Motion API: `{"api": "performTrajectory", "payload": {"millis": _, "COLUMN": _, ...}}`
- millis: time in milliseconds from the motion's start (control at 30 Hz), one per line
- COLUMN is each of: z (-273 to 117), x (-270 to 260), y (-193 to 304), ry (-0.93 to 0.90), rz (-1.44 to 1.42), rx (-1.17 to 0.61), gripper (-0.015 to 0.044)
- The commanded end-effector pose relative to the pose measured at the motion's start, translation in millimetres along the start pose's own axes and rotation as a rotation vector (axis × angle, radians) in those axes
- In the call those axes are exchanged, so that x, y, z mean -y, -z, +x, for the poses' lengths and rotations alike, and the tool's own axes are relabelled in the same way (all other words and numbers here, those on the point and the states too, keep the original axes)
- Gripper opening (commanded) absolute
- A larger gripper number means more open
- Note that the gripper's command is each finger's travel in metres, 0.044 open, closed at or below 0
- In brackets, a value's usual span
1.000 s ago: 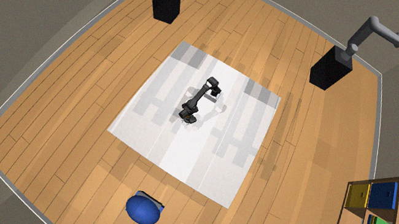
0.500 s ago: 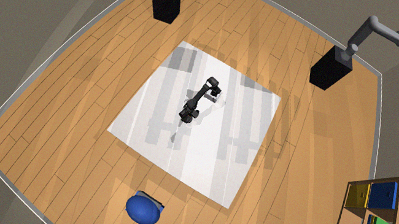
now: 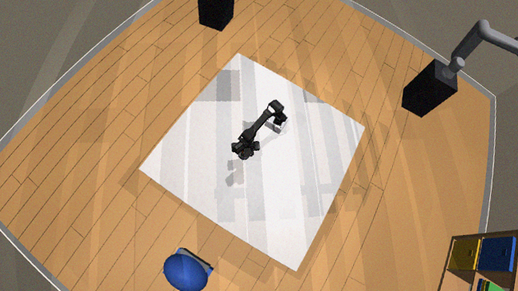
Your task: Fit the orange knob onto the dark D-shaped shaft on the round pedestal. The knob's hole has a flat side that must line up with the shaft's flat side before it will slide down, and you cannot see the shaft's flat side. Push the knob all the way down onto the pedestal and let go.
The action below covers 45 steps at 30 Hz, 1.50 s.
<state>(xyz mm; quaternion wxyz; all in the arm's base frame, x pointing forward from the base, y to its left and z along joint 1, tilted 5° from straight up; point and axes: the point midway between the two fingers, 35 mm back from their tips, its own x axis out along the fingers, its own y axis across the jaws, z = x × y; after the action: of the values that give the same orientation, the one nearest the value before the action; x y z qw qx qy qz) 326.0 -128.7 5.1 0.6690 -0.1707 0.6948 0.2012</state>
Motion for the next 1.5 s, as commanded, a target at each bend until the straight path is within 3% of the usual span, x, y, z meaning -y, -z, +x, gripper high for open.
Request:
{"api": "performTrajectory", "payload": {"millis": 0, "z": -1.8, "x": 1.4, "y": -1.2, "ry": 0.002, "rz": 0.352, "rx": 0.001, "gripper": 0.0}}
{"api": "performTrajectory", "payload": {"millis": 333, "z": 1.1, "x": 0.1, "y": -0.5, "ry": 0.002, "rz": 0.939, "rx": 0.002, "gripper": 0.0}}
{"api": "performTrajectory", "payload": {"millis": 1167, "z": -2.0, "x": -0.3, "y": -0.1, "ry": 0.002, "rz": 0.946, "rx": 0.002, "gripper": 0.0}}
{"api": "performTrajectory", "payload": {"millis": 1467, "z": 1.5, "x": -0.4, "y": 0.0, "ry": 0.002, "rz": 1.155, "rx": 0.002, "gripper": 0.0}}
